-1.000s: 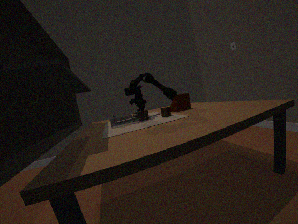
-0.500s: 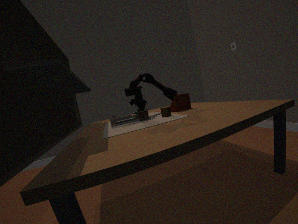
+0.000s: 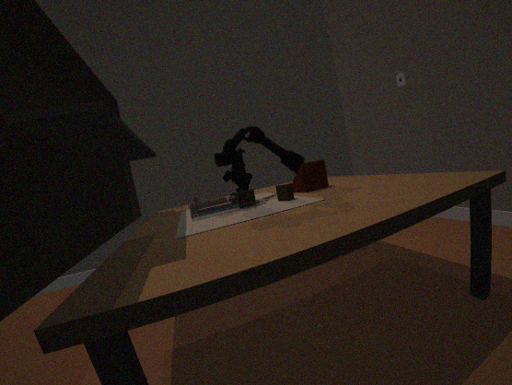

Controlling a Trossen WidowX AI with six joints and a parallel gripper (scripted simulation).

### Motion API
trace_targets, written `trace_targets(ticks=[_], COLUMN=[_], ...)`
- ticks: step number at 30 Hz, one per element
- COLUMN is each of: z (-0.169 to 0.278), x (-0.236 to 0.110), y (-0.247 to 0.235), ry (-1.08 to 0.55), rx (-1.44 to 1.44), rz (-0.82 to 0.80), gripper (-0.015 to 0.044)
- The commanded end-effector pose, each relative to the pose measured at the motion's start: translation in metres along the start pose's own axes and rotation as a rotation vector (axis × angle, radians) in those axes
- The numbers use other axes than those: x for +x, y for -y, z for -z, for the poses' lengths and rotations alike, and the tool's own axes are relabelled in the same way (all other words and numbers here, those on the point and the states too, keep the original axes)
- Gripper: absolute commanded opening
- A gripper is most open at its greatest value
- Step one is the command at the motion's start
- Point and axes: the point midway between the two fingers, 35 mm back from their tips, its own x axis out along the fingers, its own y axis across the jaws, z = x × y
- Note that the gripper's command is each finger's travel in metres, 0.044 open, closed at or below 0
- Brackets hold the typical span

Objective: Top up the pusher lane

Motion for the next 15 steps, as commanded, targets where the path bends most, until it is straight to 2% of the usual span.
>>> trace_targets(ticks=[1,15], z=[-0.0057,-0.0052], x=[0.0007,0.0048], y=[0.0019,0.0025], ry=[0.022,0.023], rx=[0.014,0.014], rz=[0.010,0.010], gripper=[0.0000,0.0000])
